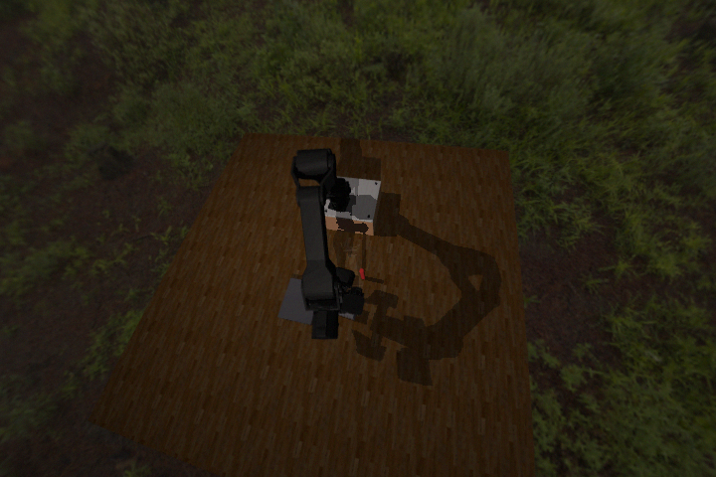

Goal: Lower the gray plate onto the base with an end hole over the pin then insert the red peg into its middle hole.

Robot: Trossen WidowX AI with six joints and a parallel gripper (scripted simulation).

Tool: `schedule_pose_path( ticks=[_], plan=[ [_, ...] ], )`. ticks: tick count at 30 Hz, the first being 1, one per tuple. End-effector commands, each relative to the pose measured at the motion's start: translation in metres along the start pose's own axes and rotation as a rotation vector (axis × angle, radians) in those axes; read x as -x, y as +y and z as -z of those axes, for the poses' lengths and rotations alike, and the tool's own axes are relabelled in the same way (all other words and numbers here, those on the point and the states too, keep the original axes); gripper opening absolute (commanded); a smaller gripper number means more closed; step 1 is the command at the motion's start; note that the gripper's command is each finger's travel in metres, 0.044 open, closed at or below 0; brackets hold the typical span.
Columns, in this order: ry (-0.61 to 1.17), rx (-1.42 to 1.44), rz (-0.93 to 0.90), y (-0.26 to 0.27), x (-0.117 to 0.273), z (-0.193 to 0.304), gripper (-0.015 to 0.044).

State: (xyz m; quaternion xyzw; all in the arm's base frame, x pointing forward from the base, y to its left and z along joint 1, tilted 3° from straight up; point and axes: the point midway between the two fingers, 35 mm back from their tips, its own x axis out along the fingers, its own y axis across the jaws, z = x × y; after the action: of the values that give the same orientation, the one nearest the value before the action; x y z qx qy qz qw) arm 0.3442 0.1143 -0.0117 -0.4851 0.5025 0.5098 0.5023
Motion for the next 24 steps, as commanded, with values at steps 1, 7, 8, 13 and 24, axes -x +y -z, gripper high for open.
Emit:
schedule_pose_path(
  ticks=[1,7,8,13,24],
  plan=[
    [0.004,0.003,0.000,0.000,-0.005,0.001,0.0440],
    [0.004,0.003,0.000,0.000,-0.015,0.001,0.0440],
    [0.004,0.003,0.000,0.000,-0.016,0.001,0.0440],
    [0.004,0.003,0.000,0.000,-0.024,0.001,0.0440],
    [0.004,0.003,0.000,0.000,-0.042,0.001,0.0440]
  ],
)
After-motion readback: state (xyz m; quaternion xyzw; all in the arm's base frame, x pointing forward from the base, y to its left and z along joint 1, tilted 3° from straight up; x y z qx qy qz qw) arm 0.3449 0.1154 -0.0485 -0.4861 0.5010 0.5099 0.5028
